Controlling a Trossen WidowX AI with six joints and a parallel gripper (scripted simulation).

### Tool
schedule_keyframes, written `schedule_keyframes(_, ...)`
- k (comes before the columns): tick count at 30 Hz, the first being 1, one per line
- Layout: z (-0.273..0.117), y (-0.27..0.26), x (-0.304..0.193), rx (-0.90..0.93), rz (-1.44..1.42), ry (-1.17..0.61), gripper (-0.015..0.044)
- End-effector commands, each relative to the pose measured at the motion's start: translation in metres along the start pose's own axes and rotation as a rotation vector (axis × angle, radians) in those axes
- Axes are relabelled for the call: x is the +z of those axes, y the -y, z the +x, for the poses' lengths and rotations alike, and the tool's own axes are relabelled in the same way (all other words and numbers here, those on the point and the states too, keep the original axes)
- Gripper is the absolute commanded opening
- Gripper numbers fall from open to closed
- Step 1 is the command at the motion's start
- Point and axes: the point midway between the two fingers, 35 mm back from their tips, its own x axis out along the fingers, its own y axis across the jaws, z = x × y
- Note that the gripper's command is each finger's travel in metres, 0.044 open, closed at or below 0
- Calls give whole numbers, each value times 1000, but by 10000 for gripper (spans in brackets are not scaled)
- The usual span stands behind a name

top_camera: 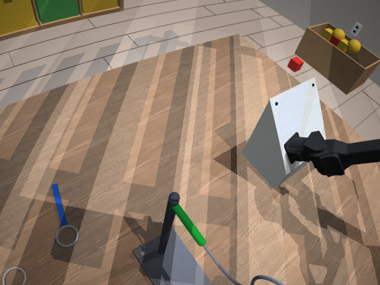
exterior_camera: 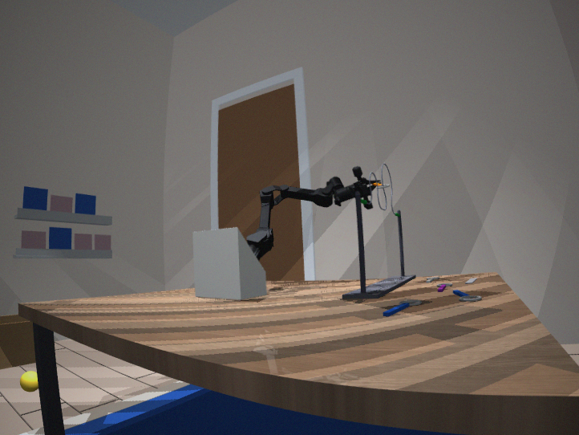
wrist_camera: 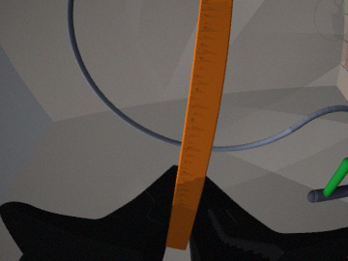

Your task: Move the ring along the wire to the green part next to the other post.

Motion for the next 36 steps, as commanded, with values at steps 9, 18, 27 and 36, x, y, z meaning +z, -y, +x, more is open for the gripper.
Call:
schedule_keyframes(9, 1, -6, 1, 73, 119, 16, -150)
schedule_keyframes(18, 1, -6, 1, 112, 188, 23, -150)
schedule_keyframes(27, 1, -1, -1, 125, 210, 24, -150)
schedule_keyframes(36, 1, 15, -5, 91, 150, 15, -150)
